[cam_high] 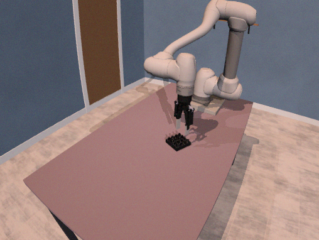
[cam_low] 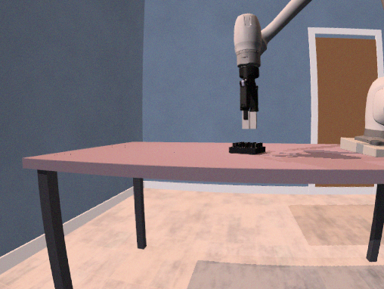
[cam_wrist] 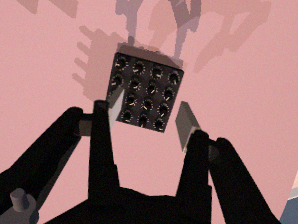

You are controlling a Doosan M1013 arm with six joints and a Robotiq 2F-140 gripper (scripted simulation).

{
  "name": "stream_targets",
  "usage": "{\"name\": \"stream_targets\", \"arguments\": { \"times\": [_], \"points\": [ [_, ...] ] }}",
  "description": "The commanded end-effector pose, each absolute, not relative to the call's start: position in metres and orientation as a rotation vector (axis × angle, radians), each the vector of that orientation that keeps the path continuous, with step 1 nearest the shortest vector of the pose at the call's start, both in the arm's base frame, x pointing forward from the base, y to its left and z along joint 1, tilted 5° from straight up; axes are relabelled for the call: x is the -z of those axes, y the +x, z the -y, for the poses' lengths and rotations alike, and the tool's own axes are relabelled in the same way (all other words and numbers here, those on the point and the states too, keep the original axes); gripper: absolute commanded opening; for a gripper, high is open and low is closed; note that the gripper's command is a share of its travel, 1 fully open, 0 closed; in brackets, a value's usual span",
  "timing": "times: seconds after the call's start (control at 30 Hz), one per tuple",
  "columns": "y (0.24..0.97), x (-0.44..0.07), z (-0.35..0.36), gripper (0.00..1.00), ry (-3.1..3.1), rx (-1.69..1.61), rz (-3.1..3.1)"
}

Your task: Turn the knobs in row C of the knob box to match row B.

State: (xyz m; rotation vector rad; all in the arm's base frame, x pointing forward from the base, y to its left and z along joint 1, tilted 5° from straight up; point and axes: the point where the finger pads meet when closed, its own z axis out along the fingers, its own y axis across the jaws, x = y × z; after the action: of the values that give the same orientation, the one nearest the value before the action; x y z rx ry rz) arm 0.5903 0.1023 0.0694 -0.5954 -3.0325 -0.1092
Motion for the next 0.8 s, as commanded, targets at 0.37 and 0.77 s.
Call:
{"name": "stream_targets", "arguments": {
  "times": [0.37,0.77],
  "points": [
    [0.5903,-0.0695,-0.1023,0.12,-0.595,0.109,3.032],
    [0.5903,-0.0695,-0.1023,0.12,-0.595,0.109,3.032]
  ]
}}
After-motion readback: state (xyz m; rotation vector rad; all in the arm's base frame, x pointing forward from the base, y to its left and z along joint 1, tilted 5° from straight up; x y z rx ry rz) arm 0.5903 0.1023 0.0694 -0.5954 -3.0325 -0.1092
